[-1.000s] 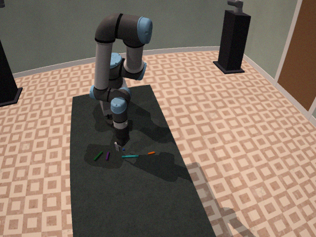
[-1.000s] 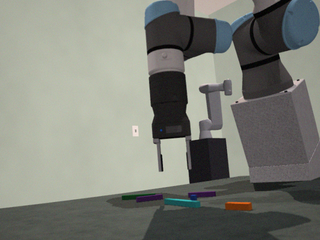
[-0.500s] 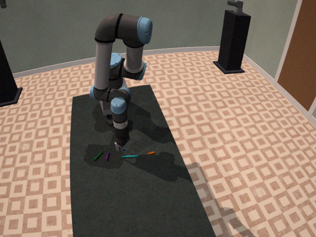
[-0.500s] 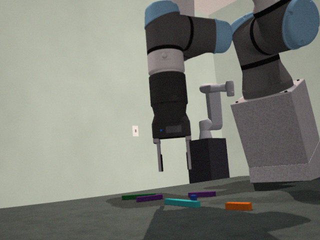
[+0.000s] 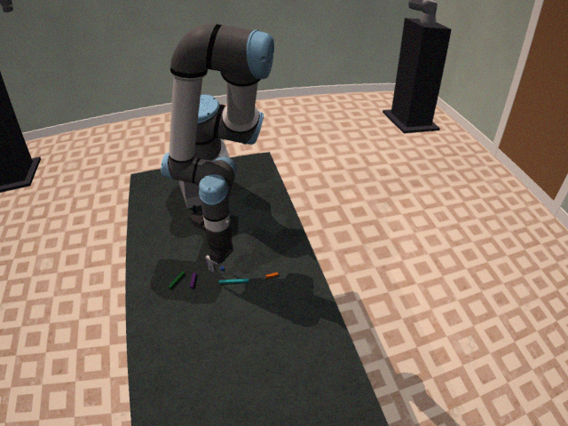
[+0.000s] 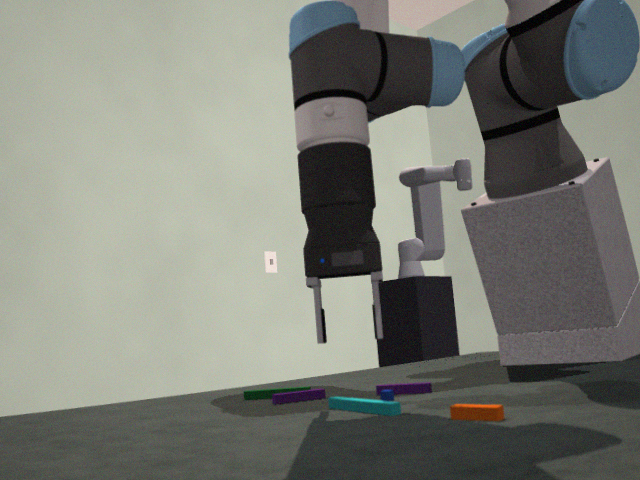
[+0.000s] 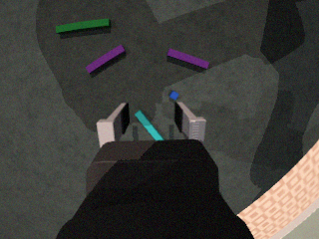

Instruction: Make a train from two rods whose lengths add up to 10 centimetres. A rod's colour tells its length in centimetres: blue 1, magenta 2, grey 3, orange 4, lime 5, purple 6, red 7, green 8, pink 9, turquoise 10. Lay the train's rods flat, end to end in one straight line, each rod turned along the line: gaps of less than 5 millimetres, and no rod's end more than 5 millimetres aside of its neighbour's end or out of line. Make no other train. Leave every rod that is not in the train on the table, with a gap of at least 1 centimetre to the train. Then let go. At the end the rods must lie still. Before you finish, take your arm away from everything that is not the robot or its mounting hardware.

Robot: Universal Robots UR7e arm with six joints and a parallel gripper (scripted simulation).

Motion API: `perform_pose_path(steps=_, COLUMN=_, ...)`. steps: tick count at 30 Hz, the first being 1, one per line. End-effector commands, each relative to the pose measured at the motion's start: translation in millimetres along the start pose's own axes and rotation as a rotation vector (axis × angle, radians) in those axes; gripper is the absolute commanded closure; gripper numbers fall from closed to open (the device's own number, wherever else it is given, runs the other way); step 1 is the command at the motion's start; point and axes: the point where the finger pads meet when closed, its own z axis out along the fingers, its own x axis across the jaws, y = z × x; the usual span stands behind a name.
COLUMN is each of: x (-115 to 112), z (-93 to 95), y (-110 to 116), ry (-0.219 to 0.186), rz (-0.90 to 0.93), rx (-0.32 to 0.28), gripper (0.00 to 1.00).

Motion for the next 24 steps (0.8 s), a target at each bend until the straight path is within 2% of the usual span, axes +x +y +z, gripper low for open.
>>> perform_pose_path(steps=1, x=0, z=-0.3, y=0, ry=-0.001, rz=0.0, rx=-0.001, gripper=0.0)
perform_pose_path(steps=14, x=-1, z=0.1, y=4, ry=-0.001, rz=0.028, rx=0.0, gripper=0.0)
perform_pose_path(steps=24, x=-3, z=1.9, y=33, ry=0.0, rz=0.255, rx=0.001, gripper=0.0)
